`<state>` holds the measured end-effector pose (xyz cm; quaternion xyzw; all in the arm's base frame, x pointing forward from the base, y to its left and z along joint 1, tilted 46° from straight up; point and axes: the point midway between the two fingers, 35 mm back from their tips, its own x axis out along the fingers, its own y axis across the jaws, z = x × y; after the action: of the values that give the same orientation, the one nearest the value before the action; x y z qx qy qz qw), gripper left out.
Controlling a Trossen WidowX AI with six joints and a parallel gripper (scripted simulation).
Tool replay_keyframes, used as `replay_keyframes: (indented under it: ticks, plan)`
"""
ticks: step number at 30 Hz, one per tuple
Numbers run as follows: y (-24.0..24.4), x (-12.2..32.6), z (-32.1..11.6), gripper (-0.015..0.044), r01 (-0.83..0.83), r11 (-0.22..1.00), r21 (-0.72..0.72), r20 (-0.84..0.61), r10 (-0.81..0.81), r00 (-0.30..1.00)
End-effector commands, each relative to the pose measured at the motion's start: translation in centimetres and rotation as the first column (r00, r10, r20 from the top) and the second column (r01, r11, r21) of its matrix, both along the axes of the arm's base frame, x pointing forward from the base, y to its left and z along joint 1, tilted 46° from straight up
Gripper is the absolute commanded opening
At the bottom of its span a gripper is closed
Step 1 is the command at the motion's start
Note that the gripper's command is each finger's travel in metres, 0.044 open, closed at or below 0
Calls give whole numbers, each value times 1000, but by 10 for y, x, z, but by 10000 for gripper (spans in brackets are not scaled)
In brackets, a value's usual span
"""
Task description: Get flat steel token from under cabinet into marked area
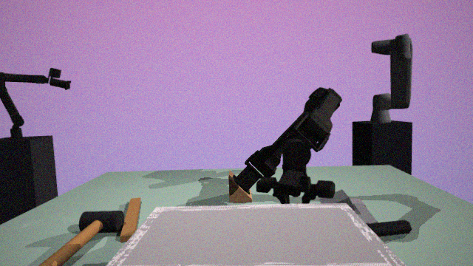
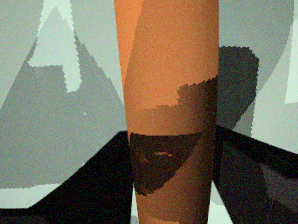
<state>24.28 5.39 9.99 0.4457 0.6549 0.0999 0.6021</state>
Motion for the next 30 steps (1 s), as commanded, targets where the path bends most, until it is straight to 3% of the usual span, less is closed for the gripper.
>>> replay_keyframes:
  ticks: [1,30]
  plan:
    - [2,-4,3,0,3,1000,1,1,-3,1000]
    - [4,-10,5,0,-109,994,-25,114,111,987]
